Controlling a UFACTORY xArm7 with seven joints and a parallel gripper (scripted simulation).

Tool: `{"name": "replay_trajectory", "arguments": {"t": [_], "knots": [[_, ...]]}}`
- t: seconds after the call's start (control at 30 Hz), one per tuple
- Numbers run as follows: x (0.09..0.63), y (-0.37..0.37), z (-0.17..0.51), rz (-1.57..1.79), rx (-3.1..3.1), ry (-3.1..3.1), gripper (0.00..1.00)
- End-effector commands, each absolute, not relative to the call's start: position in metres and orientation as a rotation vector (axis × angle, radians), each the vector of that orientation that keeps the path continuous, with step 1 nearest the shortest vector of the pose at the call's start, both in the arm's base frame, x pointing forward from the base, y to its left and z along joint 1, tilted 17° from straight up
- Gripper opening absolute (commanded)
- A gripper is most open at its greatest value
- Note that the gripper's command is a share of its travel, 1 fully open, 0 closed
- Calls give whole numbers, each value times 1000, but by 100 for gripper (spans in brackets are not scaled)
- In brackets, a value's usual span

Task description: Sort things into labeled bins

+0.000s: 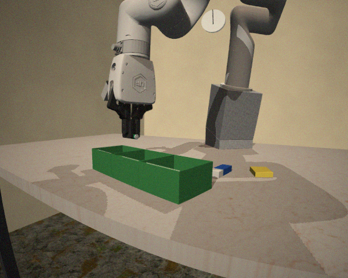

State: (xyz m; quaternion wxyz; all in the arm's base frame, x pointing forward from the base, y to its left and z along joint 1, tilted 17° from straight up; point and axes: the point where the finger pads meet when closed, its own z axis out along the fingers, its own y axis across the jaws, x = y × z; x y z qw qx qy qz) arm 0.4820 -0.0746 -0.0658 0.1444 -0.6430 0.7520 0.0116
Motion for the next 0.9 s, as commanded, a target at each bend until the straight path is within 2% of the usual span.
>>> {"name": "replay_trajectory", "arguments": {"t": [0.0,0.87], "knots": [[497,-91,-67,34,-1853,2164,0],[502,-92,-80,34,-1853,2164,0]]}}
